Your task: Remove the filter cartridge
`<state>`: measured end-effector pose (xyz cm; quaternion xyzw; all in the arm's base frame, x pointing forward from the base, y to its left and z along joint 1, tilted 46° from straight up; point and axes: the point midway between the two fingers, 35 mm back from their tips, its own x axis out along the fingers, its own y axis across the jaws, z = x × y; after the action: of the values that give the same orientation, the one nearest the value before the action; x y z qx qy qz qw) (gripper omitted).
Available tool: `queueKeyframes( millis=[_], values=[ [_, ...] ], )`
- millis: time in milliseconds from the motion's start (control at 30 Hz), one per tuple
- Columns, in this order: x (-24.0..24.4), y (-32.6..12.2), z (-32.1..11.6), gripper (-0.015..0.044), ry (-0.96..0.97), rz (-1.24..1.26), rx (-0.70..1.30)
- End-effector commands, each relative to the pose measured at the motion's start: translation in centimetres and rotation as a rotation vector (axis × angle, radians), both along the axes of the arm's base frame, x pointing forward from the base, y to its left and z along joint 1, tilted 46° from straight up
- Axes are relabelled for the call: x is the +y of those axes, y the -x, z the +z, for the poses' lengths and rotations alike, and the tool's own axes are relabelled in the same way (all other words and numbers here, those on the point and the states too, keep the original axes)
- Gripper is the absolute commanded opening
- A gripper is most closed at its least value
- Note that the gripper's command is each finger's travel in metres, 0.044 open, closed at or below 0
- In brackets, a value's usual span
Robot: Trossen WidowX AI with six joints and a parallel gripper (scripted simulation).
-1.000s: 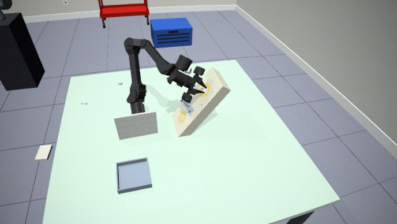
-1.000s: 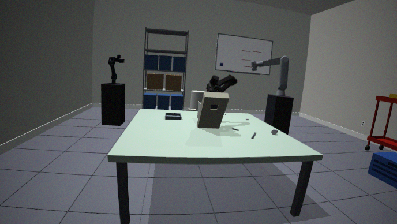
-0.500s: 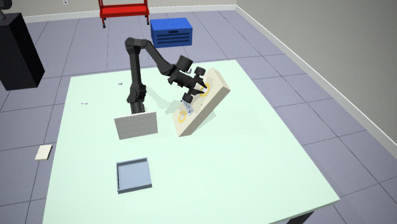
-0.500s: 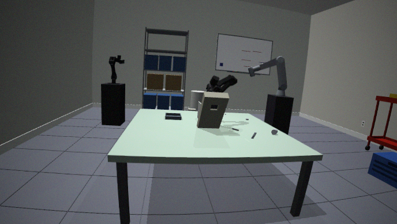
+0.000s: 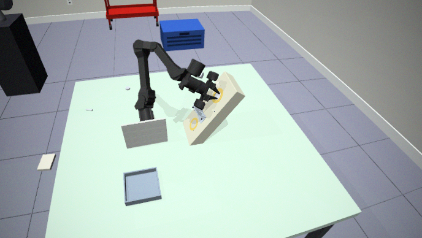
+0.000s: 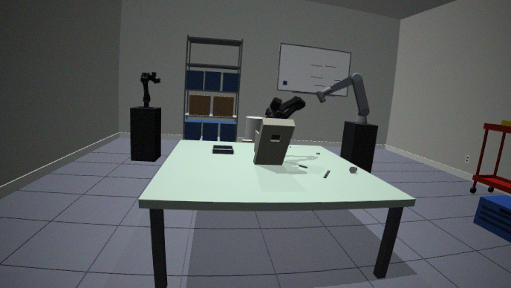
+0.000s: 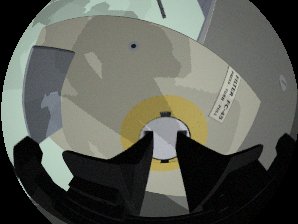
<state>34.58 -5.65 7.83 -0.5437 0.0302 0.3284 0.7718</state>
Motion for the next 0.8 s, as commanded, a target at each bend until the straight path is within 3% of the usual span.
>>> queueKeyframes(
  millis=[0,167,767],
  values=[
    [0.0,-0.03,0.02,0.0,0.002,0.0,-0.002],
    [0.09,-0.15,-0.01,0.0,-0.048,-0.027,0.031],
    [0.21,-0.31,-0.06,0.0,-0.53,-0.278,0.324]
  ],
)
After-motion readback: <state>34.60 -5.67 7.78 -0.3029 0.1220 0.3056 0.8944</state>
